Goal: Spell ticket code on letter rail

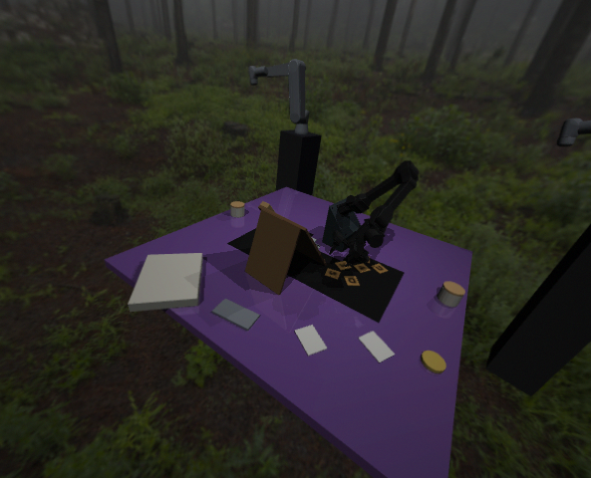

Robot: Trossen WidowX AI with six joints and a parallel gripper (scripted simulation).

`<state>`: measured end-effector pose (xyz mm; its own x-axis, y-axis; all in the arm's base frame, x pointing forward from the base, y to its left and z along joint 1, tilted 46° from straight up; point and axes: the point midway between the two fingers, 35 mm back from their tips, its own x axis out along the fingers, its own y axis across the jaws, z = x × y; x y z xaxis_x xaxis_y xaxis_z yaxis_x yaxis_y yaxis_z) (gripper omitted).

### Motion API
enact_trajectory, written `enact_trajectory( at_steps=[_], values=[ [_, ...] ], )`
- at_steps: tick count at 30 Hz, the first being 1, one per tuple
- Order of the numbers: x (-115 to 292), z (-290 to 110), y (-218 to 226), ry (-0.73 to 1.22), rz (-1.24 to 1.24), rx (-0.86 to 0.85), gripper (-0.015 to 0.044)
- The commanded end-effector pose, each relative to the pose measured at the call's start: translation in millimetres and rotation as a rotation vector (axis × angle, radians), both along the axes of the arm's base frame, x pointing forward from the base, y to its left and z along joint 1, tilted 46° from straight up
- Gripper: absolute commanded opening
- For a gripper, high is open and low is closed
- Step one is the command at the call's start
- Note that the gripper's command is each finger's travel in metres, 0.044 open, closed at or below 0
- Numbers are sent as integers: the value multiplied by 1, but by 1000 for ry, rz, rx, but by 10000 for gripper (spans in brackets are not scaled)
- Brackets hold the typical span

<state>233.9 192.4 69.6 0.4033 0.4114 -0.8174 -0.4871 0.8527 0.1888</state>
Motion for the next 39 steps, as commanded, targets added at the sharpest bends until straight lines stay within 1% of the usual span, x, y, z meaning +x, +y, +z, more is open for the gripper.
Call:
enact_trajectory(
  at_steps=[1,6,12,20,22,34,39],
  values=[
    [11,-17,-31,67,-66,50,440],
    [20,-33,-74,127,-168,153,440],
    [21,-44,-123,153,-296,305,440],
    [7,-48,-181,97,-471,534,440],
    [4,-48,-189,78,-500,571,440],
    [4,-47,-191,71,-495,570,440],
    [13,-36,-207,-46,-275,445,440]
  ],
)
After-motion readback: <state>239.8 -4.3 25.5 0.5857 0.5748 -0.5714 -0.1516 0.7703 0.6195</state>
